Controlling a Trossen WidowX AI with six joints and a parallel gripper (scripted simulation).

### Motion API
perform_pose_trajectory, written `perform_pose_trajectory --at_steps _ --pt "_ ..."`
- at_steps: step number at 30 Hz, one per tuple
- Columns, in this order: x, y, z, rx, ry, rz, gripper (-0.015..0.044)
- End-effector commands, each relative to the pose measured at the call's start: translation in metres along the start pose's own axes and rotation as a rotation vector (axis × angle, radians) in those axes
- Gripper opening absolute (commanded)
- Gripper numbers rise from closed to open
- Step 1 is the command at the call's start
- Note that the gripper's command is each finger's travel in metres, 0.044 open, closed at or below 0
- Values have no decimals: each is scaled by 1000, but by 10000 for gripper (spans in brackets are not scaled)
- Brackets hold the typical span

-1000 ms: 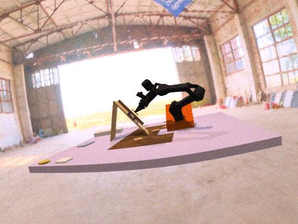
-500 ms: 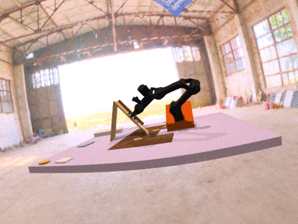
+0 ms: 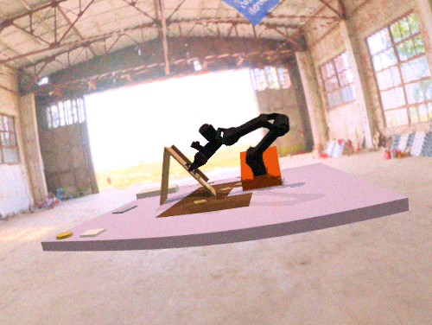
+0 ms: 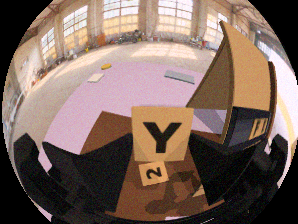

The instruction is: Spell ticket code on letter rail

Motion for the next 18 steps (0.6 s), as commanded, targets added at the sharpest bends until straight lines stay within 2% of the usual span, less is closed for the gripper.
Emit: perform_pose_trajectory --at_steps 1,18 --pt "0 0 -1 1 2 0 0" --pt "-3 0 -10 1 2 0 0"
Point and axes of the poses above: the point midway between the two fingers, 35 mm back from their tips, its own y axis out along the fingers, its own z axis across the jaws, x = y × z, the point moved 2 cm from there along -y, back along the fingers, and after that the axes turned 12 degrees about -y, right-handed, at the moved point
